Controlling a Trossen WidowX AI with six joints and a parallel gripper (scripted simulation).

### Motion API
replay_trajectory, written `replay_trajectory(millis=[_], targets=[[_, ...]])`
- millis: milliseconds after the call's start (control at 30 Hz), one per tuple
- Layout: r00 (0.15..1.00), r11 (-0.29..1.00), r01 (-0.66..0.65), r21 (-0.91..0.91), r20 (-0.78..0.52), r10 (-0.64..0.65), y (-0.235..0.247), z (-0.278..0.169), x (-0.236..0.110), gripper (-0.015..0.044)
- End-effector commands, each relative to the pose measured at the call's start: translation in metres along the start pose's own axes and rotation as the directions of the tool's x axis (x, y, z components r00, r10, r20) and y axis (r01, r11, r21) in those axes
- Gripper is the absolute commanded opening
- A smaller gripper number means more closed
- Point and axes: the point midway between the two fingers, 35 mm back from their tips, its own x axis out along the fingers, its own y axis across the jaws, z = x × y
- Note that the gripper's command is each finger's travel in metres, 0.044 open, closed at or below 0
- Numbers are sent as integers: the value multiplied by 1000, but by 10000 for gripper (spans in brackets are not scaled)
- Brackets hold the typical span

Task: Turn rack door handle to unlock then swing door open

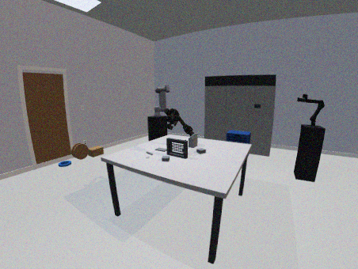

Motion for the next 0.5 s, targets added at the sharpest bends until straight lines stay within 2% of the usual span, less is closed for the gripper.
replay_trajectory(millis=[0,467], targets=[[995,999,50,-6,-90,-50,5,-13,15,287],[924,974,211,-79,-308,-225,17,-52,46,287]])
